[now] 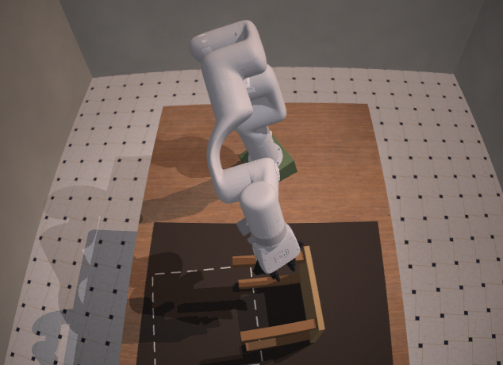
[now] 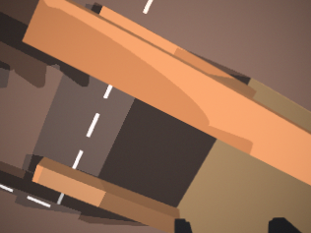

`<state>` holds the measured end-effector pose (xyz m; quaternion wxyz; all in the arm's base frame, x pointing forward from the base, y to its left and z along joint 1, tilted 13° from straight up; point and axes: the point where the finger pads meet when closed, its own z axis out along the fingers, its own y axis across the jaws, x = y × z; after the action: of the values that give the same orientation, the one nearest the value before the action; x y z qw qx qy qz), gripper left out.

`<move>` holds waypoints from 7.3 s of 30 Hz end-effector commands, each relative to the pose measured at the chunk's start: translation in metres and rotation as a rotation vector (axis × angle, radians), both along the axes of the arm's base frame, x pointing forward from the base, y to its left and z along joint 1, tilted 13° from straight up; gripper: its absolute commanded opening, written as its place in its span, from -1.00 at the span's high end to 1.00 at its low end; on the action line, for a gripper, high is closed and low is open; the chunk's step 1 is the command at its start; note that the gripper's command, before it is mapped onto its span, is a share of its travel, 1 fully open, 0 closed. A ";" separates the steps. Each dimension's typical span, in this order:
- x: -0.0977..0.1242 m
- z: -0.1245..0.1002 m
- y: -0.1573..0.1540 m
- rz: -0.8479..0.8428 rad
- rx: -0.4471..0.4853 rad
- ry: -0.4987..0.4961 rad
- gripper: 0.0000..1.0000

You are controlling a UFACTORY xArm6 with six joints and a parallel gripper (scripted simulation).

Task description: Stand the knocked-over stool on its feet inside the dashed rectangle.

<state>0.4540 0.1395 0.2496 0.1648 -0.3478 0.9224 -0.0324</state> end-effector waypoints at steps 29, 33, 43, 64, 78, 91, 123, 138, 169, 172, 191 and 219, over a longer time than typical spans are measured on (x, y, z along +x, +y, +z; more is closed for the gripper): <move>-0.005 -0.004 0.078 -0.396 0.124 -0.303 0.10; -0.005 -0.004 0.078 -0.396 0.124 -0.303 0.10; -0.005 -0.005 0.078 -0.396 0.124 -0.303 0.10; -0.004 -0.010 0.077 -0.396 0.124 -0.302 0.10; -0.001 -0.015 0.077 -0.396 0.124 -0.302 0.10; 0.015 -0.035 0.077 -0.396 0.124 -0.302 0.10; 0.038 -0.066 0.076 -0.396 0.124 -0.302 0.57; 0.038 -0.066 0.076 -0.396 0.124 -0.302 0.57; 0.038 -0.065 0.075 -0.396 0.126 -0.301 0.57; 0.038 -0.065 0.075 -0.396 0.128 -0.300 0.57; 0.039 -0.054 0.067 -0.399 0.168 -0.281 0.57; 0.042 -0.029 0.045 -0.406 0.272 -0.229 0.57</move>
<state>0.4947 0.1882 0.2135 0.3062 -0.1251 0.9437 0.0059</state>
